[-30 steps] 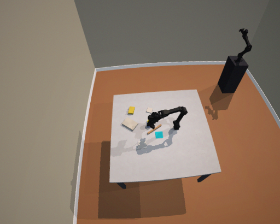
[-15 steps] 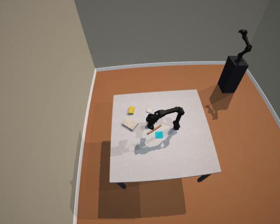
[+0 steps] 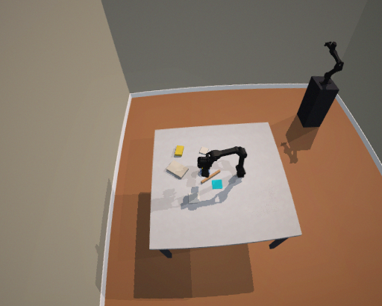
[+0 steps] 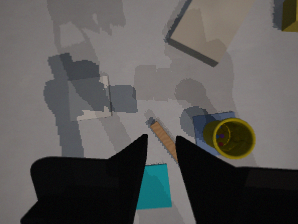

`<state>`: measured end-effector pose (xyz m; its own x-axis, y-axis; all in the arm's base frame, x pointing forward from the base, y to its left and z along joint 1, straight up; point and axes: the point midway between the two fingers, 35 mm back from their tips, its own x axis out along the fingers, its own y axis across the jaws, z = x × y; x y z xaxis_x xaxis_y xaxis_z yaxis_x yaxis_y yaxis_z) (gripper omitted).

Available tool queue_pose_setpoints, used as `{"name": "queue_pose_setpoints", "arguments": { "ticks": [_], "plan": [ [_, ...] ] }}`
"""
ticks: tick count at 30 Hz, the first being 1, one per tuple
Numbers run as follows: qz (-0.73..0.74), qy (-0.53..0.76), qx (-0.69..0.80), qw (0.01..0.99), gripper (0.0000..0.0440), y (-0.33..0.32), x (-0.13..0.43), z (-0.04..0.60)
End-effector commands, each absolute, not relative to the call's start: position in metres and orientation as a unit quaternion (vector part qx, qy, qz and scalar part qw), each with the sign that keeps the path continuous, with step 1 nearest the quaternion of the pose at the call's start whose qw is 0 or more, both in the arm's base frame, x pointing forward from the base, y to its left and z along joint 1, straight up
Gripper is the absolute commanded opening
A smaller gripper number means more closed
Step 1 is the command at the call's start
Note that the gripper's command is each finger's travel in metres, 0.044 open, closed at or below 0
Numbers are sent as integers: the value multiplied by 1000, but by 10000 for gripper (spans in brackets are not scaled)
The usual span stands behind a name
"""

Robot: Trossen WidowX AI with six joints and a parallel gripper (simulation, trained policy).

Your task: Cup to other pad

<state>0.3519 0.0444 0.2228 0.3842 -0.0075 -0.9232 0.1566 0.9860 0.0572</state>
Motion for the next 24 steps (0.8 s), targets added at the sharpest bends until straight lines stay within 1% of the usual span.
{"name": "queue_pose_setpoints", "arguments": {
  "ticks": [1, 16, 24],
  "plan": [
    [-55, 573, 56, 816, 122, 39, 352, 214],
    [-63, 656, 7, 752, 125, 6, 345, 183],
    [-63, 685, -10, 726, 138, -12, 341, 165]
  ]
}}
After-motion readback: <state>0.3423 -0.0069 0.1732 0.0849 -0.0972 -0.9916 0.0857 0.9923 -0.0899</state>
